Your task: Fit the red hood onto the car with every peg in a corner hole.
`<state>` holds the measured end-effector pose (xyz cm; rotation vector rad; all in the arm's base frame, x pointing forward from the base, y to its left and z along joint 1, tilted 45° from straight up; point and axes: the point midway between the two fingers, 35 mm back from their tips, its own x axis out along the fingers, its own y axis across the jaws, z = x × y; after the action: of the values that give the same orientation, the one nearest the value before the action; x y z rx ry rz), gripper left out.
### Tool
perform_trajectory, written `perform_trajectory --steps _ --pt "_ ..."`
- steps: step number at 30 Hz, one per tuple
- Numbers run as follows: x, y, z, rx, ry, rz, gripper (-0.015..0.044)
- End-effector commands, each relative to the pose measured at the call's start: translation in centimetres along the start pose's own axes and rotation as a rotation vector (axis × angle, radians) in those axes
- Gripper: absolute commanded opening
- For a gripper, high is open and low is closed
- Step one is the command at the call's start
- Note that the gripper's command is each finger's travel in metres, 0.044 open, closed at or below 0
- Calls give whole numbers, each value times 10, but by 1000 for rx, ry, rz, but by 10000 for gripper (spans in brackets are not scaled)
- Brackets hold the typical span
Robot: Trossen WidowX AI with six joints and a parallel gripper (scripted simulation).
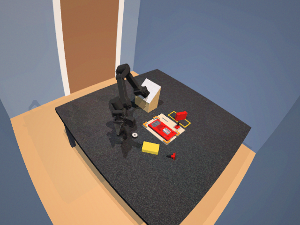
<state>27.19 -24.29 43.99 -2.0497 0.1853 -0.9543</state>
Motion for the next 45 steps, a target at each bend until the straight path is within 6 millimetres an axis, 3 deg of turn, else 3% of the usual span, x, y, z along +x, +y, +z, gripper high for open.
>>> perform_trajectory --steps 1,6,10,17,22,27,34,40,45 --pt "15 35 37 151 -61 130 0" --pt "22 74 89 308 -131 303 0" --pt "19 93 135 393 -196 411 0" --pt "7 118 196 486 -269 576 0" --pt "-15 146 254 553 -310 782 0" --pt "-47 168 309 577 -337 986 0" --pt "-108 189 376 535 -352 1257 0" --pt "-173 199 420 420 -338 1463 0" --pt "-230 202 445 271 -311 1594 0"
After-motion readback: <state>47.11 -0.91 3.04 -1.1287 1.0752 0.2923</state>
